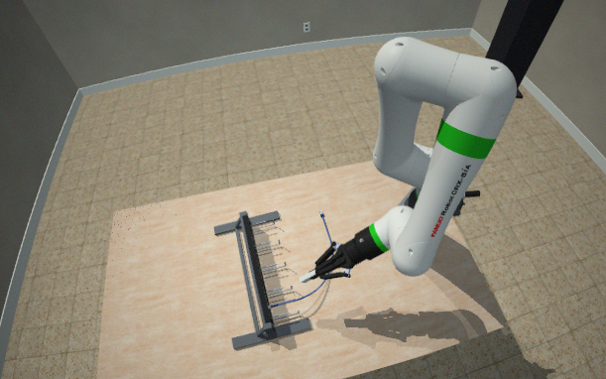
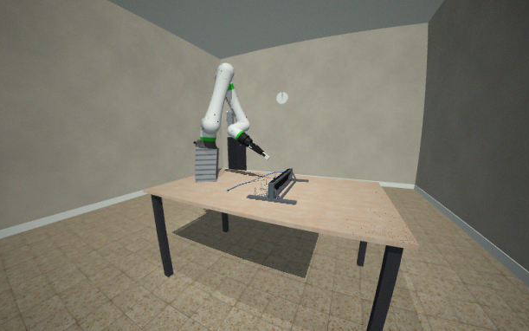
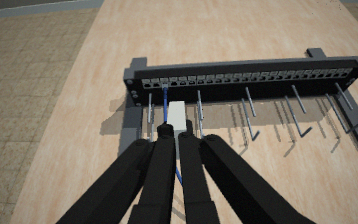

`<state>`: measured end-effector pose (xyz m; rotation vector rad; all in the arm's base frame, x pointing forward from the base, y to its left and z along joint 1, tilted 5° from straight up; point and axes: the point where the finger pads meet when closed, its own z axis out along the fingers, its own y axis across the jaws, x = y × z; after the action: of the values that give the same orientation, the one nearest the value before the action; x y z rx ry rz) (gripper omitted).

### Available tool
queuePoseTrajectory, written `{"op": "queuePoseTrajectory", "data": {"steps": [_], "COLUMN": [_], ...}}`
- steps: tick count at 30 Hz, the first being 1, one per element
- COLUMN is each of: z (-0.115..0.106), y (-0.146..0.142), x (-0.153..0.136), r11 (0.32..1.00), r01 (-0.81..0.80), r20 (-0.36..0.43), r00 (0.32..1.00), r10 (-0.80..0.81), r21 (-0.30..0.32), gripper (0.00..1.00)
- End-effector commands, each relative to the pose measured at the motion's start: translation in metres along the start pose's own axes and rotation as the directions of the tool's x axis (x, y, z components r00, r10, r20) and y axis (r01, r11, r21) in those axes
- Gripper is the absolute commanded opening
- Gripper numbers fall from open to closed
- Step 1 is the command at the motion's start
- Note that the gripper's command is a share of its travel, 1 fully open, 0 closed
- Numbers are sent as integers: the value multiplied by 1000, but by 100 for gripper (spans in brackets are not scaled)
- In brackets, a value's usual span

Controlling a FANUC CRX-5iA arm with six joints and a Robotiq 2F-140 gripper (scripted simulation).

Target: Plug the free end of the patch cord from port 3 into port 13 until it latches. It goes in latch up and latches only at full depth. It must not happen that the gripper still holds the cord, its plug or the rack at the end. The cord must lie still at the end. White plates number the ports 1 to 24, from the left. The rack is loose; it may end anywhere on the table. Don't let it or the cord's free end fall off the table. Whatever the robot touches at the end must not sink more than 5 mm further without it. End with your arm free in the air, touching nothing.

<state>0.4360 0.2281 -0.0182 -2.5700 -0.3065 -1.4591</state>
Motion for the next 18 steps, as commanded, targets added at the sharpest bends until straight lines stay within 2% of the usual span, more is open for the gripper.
{"op": "queuePoseTrajectory", "data": {"steps": [1, 5, 18], "z": [0, 0, 0], "y": [15, 24, 81], "x": [0, 0, 0], "r11": [1000, 1000, 1000], "r01": [0, 0, 0], "r20": [0, 0, -1], "r00": [1000, 1000, 1000], "r10": [0, 0, 0], "r21": [1, 1, 1], "gripper": [0, 0, 0]}}
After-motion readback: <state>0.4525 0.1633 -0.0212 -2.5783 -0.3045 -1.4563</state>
